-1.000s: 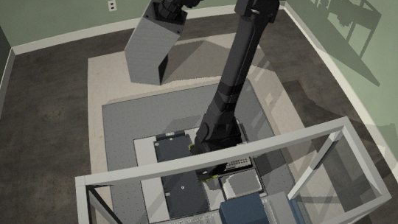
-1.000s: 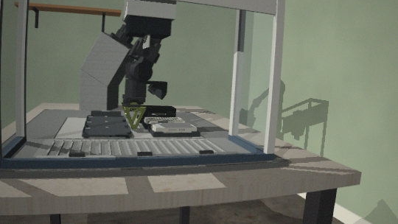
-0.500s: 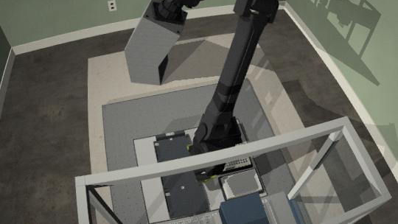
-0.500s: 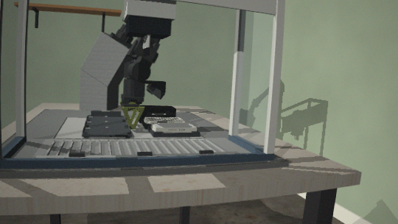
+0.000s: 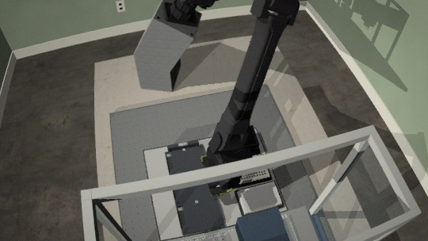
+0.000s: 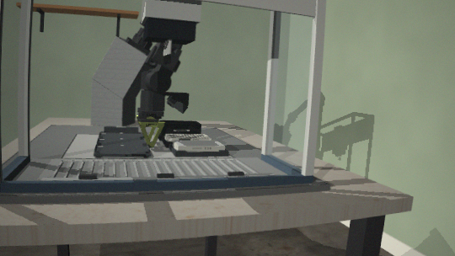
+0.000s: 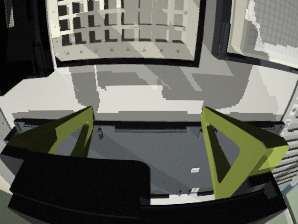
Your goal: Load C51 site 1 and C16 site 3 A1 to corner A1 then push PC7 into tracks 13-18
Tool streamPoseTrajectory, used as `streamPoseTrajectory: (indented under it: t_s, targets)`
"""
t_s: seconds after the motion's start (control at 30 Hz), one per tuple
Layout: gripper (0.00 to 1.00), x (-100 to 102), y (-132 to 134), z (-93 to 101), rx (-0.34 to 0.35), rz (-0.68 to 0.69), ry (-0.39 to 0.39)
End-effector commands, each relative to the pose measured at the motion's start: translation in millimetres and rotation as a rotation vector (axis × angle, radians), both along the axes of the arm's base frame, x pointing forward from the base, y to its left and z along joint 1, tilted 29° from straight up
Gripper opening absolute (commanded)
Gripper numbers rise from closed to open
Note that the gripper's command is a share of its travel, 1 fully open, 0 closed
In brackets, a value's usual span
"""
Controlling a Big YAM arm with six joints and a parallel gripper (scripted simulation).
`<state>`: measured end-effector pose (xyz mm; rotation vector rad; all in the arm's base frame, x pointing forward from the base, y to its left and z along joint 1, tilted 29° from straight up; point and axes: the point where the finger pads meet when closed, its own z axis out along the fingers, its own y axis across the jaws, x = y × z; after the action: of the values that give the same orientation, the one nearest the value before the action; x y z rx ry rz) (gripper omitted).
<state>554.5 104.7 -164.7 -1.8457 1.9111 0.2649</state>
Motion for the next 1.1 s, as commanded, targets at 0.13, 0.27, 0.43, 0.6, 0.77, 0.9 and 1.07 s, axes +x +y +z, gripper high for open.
streamPoseTrajectory:
  t_s: [0.13,0.27,0.43,0.6,0.77,0.9,1.07]
  targets:
    - [1.00,17.0,-21.1,5.4,-0.003,-0.024,-0.030]
    - [1.00,15.3,-22.4,2.2,-0.003,-0.024,-0.024]
    - [1.00,13.8,-24.2,-0.7,-0.004,-0.024,-0.018]
    - [1.00,13.3,-25.8,-1.4,-0.004,-0.024,-0.016]
    - [1.00,13.0,-26.8,-1.8,-0.004,-0.024,-0.015]
    - [1.00,12.6,-28.1,-2.4,-0.004,-0.024,-0.013]
    - [1.00,12.1,-29.7,-3.1,-0.005,-0.024,-0.012]
